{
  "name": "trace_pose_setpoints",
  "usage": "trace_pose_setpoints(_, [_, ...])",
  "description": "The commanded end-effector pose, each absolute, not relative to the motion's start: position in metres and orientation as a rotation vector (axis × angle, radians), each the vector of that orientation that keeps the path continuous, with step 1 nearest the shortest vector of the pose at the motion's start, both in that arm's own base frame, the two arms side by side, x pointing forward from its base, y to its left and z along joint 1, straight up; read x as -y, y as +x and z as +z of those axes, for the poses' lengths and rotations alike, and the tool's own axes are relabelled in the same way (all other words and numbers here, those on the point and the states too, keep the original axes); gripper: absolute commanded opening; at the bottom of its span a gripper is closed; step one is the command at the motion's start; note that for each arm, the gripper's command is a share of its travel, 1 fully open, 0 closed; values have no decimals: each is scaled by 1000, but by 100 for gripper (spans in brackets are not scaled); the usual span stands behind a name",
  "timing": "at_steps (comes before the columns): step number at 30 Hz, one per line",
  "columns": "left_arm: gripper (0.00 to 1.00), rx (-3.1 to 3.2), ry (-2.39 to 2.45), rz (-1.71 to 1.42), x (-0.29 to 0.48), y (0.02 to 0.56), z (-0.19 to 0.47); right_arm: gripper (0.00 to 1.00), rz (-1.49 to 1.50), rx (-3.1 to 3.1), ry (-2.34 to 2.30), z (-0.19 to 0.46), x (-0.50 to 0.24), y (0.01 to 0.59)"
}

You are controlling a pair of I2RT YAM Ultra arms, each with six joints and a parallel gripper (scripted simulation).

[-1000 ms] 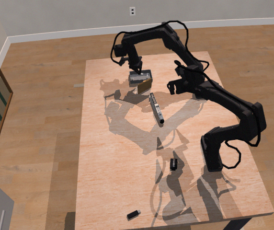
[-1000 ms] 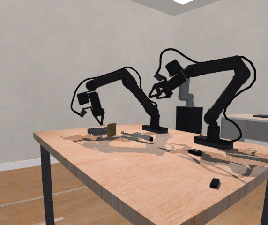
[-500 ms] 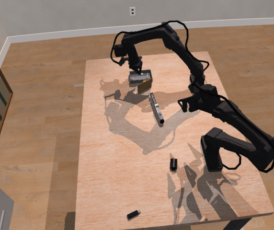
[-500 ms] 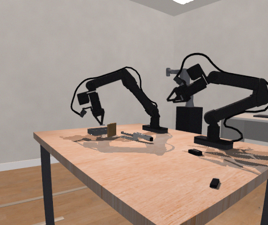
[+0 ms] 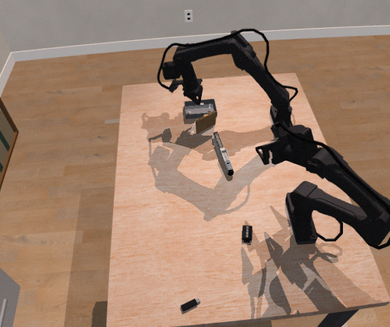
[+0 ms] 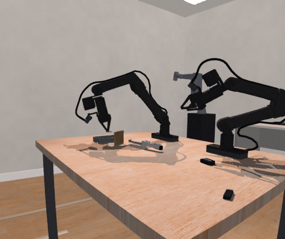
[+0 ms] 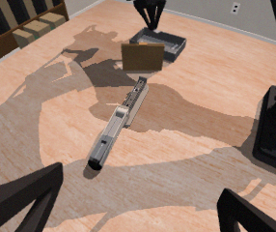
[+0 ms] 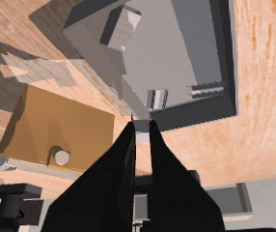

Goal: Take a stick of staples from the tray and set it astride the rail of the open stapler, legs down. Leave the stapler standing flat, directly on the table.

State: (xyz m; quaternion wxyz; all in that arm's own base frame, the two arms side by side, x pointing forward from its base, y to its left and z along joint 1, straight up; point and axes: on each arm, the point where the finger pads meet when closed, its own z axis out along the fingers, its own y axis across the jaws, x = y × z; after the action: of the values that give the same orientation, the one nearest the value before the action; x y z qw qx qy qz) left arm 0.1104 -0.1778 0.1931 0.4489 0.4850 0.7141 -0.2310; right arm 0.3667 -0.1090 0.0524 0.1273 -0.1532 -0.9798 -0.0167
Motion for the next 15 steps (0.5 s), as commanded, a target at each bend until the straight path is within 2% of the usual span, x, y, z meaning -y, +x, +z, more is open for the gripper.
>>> trace_pose_setpoints(1, [100, -1735, 1187, -581, 176, 109, 201, 4, -1, 2908, -484, 65, 110, 370])
trace_pose_setpoints(6, [100, -1736, 1186, -582, 176, 109, 201, 4, 38, 2935, -543, 73, 105, 355])
trace_pose_setpoints(12, [100, -1747, 1187, -578, 177, 110, 199, 4, 93, 2941, -658, 84, 86, 301])
trace_pose_setpoints(15, [100, -1747, 1187, -578, 177, 110, 199, 4, -56, 2977, -586, 92, 50, 279])
